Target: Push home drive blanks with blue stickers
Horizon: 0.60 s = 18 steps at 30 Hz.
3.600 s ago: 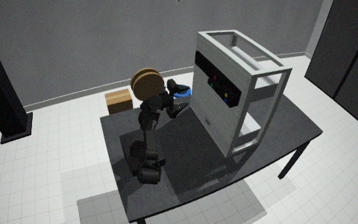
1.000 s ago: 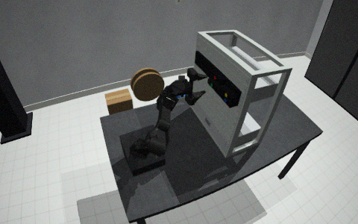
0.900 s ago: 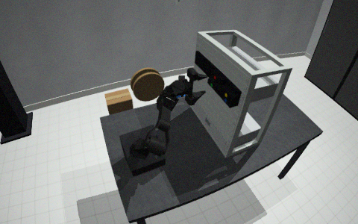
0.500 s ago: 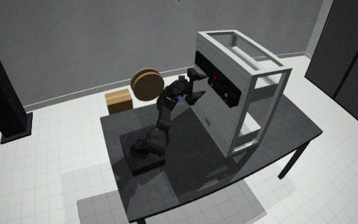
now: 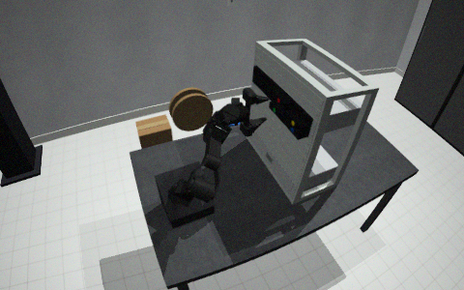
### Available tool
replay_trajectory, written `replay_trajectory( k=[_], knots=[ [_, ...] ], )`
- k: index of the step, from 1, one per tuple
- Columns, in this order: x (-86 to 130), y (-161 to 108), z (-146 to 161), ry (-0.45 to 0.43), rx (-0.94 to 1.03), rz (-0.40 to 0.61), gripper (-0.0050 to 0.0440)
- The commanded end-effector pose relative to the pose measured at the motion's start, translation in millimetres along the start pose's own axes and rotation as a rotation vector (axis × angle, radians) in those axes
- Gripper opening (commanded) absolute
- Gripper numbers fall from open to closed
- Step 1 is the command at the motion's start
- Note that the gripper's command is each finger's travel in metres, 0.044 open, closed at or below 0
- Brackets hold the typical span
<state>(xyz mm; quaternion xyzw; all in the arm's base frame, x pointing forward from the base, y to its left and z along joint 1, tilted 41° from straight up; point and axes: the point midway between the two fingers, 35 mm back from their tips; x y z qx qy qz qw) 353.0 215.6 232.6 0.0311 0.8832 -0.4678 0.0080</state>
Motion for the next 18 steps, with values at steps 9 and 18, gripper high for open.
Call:
replay_trajectory(
  k=[9, 18],
  knots=[
    [-1, -8, -3, -0.009, -0.017, 0.006, 0.044],
    [-2, -39, 8, -0.009, -0.017, 0.006, 0.044]
  ],
)
Point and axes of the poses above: the point midway between the two fingers, 35 mm back from their tips, its own x axis back along the fingers, its own z axis across the jaws, y = z × x, and after that the axes turned 14 degrees about x, right-handed
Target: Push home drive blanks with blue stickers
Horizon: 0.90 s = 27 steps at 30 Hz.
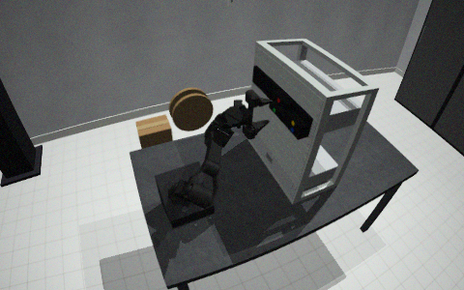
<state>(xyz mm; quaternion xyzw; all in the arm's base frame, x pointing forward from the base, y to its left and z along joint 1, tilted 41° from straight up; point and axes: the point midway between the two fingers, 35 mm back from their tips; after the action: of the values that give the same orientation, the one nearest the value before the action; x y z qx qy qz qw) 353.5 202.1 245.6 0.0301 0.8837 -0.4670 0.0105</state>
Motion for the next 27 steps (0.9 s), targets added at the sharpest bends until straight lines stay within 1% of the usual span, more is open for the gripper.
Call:
replay_trajectory(
  k=[1, 7, 9, 15, 19, 27],
  knots=[
    [0, -26, 6, -0.004, -0.015, 0.006, 0.044],
    [-1, -62, 19, -0.004, -0.015, 0.006, 0.044],
    [-1, -62, 19, -0.004, -0.015, 0.006, 0.044],
    [-2, -87, 28, -0.004, -0.015, 0.006, 0.044],
    [-2, -93, 30, -0.004, -0.015, 0.006, 0.044],
    [-2, -93, 30, -0.004, -0.015, 0.006, 0.044]
  ],
)
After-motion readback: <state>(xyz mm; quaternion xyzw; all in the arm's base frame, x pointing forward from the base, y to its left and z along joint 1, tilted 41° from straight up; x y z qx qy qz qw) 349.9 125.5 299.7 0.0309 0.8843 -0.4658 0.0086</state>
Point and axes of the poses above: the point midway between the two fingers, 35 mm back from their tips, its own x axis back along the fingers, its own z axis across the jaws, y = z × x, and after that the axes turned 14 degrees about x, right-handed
